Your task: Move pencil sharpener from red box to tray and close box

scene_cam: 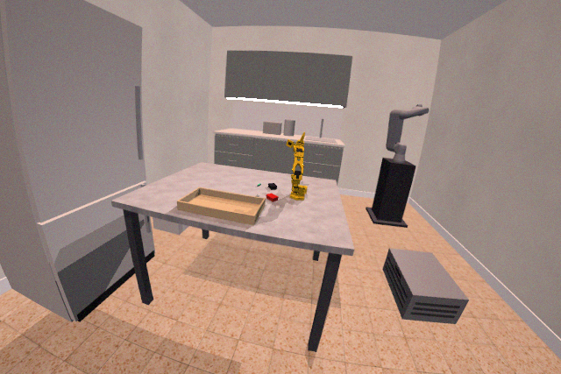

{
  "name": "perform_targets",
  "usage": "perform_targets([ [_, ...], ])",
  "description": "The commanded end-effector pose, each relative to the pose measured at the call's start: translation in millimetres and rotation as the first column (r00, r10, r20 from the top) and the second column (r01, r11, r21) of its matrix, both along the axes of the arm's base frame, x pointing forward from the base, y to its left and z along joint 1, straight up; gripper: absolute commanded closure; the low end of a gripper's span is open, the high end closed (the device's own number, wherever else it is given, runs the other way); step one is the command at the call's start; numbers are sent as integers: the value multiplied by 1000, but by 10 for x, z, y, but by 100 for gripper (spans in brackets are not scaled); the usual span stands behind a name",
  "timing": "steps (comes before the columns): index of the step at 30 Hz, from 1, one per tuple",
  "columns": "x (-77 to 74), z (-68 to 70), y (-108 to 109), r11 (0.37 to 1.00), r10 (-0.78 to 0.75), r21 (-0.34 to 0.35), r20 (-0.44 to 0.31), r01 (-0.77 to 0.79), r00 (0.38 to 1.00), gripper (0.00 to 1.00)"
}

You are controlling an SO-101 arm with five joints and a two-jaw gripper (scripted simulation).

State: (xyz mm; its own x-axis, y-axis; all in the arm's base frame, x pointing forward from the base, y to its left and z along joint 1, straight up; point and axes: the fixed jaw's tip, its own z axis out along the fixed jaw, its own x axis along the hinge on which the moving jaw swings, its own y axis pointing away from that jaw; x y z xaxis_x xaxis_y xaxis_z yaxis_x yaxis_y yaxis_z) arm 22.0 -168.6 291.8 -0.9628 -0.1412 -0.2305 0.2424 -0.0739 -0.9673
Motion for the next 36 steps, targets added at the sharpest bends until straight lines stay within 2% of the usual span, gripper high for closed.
perform_targets([
  [1,-2,2,1,1000,0,-1,1,0,1000,0],
  [23,8,-5,-2,1000,5,3,0,-5,1000,0],
  [36,187,-131,-43,992,103,79,-33,-100,994,3],
])
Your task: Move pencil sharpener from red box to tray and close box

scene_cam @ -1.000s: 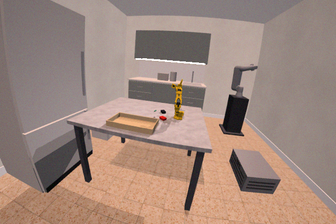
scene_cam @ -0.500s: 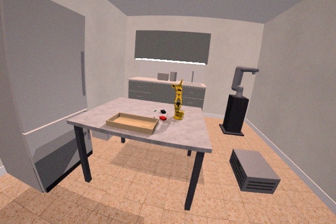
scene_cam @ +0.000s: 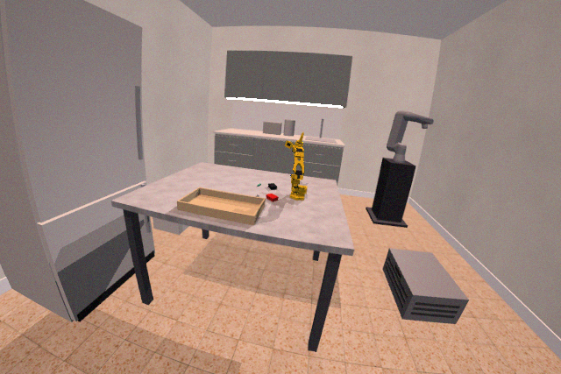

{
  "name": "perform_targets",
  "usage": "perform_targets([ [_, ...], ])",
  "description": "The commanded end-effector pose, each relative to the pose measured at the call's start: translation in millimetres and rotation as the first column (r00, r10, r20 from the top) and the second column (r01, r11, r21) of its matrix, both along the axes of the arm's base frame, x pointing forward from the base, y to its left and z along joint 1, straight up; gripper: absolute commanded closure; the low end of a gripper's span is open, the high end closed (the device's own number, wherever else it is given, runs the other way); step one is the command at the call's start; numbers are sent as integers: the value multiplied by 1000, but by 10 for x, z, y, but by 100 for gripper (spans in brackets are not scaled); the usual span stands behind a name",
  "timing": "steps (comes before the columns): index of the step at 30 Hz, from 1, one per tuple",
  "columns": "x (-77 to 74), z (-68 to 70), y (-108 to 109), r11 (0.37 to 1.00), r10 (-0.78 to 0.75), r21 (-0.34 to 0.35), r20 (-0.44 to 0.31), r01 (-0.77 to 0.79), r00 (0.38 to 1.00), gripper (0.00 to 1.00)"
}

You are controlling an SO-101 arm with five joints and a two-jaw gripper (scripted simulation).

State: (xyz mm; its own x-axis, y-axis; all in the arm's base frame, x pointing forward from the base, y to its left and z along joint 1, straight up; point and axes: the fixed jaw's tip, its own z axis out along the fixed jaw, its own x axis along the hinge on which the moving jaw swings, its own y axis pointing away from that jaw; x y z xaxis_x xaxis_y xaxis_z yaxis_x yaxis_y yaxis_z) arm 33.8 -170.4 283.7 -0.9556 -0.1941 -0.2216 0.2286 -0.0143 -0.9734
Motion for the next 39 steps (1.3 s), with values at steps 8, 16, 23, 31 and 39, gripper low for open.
perform_targets([
  [8,406,-284,-23,965,221,164,-86,-205,972,9],
  [16,759,-541,85,881,421,302,-155,-363,894,16],
  [23,1180,-901,407,701,681,486,-238,-523,692,25],
  [31,1456,-1278,923,465,883,665,-301,-585,359,34],
  [39,1487,-1613,1493,254,945,810,-325,-529,-44,44],
])
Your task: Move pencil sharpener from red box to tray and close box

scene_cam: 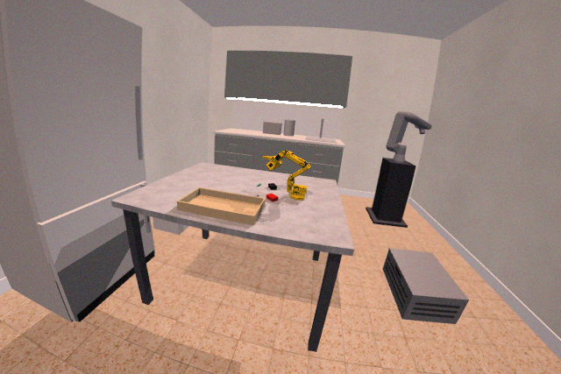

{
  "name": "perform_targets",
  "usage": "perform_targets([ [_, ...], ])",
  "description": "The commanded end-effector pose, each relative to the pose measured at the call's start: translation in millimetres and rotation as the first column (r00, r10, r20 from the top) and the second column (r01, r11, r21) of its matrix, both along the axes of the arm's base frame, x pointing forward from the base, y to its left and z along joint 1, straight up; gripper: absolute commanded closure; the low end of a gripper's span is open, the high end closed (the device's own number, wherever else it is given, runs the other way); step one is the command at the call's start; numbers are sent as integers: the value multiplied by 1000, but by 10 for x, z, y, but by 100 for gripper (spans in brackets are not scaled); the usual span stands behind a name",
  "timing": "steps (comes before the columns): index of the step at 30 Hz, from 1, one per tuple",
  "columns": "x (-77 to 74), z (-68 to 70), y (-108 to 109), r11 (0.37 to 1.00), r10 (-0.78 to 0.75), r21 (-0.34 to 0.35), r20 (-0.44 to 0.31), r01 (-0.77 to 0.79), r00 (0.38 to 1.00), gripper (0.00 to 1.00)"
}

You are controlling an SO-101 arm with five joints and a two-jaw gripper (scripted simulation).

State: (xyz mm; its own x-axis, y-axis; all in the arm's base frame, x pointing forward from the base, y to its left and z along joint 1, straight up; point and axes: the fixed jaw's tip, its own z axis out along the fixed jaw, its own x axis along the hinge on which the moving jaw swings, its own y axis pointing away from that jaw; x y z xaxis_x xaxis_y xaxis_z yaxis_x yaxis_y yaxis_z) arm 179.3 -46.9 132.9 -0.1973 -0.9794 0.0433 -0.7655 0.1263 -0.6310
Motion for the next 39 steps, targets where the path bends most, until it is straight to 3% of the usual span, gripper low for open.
perform_targets([
  [1,17,-148,333,980,199,19,-119,-198,973,46],
  [8,-173,-390,774,870,479,54,-324,-490,816,54],
  [10,-173,-390,774,870,479,54,-324,-490,816,54],
  [17,-415,-543,1038,723,638,97,-472,-684,608,61],
  [25,-625,-633,1174,589,704,136,-570,-796,424,66],
  [39,-729,-669,1219,520,719,157,-612,-839,331,69],
])
